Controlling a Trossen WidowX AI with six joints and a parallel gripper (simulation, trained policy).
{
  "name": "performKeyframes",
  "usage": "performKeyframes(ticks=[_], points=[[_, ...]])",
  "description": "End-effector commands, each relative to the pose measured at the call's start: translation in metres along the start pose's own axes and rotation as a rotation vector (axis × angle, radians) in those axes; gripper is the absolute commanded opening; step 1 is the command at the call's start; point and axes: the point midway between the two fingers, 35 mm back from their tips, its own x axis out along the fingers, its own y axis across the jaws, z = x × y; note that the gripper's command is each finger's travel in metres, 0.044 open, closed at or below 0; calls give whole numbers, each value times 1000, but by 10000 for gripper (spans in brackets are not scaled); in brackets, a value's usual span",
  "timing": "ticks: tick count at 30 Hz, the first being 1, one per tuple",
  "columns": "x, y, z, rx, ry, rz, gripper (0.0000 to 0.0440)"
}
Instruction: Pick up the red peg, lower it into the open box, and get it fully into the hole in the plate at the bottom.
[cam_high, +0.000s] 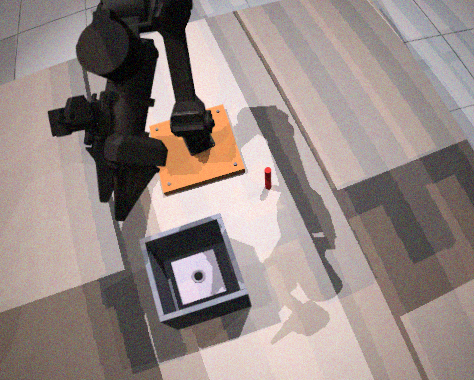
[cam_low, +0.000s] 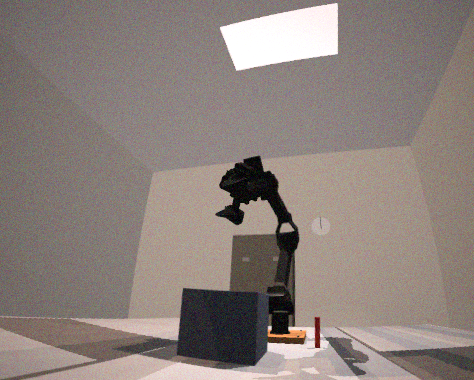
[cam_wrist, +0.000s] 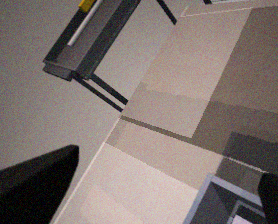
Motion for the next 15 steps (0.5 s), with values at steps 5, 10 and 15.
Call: performKeyframes(ticks=[5, 10, 15], points=[[6, 7, -49, 65, 178, 13, 440], [6, 9, -84, 97, 301, 2, 440], [4, 8, -118, 119, 424, -30, 440]])
